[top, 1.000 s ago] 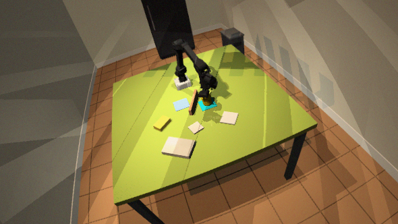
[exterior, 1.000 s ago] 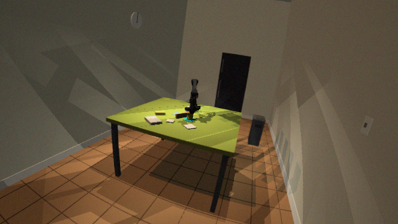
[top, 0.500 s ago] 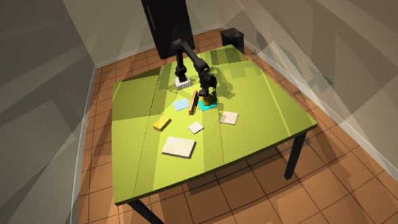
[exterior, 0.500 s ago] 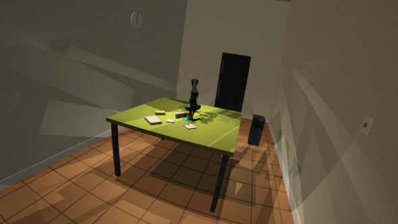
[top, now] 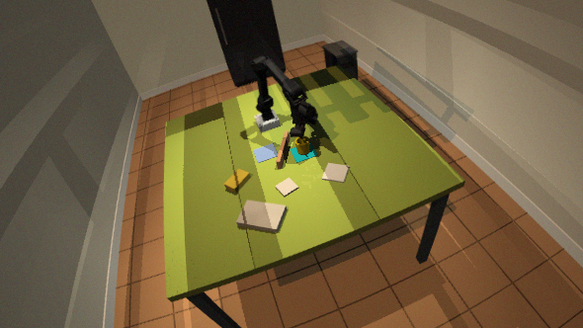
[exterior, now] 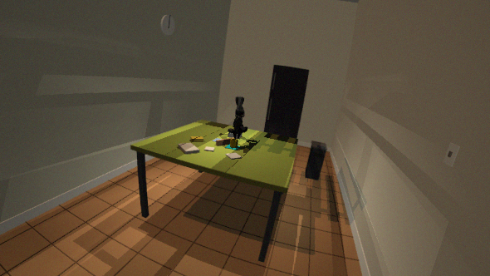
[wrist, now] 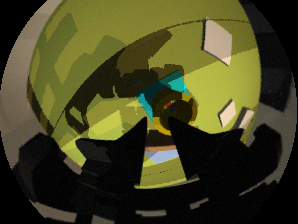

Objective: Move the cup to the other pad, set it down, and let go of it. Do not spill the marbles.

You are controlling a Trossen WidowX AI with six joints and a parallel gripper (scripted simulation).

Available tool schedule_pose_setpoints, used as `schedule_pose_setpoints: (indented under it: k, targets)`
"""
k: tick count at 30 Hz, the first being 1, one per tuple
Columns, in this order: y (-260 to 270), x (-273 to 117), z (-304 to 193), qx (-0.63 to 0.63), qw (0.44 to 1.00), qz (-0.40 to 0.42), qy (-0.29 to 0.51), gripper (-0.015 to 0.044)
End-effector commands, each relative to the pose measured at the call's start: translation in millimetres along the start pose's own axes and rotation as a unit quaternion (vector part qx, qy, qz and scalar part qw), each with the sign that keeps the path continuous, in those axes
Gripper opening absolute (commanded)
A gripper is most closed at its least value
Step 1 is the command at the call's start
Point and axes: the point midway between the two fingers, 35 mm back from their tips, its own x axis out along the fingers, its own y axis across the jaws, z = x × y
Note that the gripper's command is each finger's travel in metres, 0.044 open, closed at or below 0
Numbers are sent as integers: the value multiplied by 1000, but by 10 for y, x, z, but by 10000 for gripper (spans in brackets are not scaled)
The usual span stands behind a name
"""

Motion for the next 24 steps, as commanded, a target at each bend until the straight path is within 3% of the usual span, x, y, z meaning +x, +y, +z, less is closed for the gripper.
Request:
schedule_pose_setpoints:
  k: [1,9,20,24]
  targets:
    - [-8,-88,7,3,1000,-4,-2,147]
    - [21,-178,-9,4,1000,-5,-2,147]
    - [21,-175,-7,1,1000,-1,-1,435]
    - [18,-298,-1,2,1000,-2,-1,440]
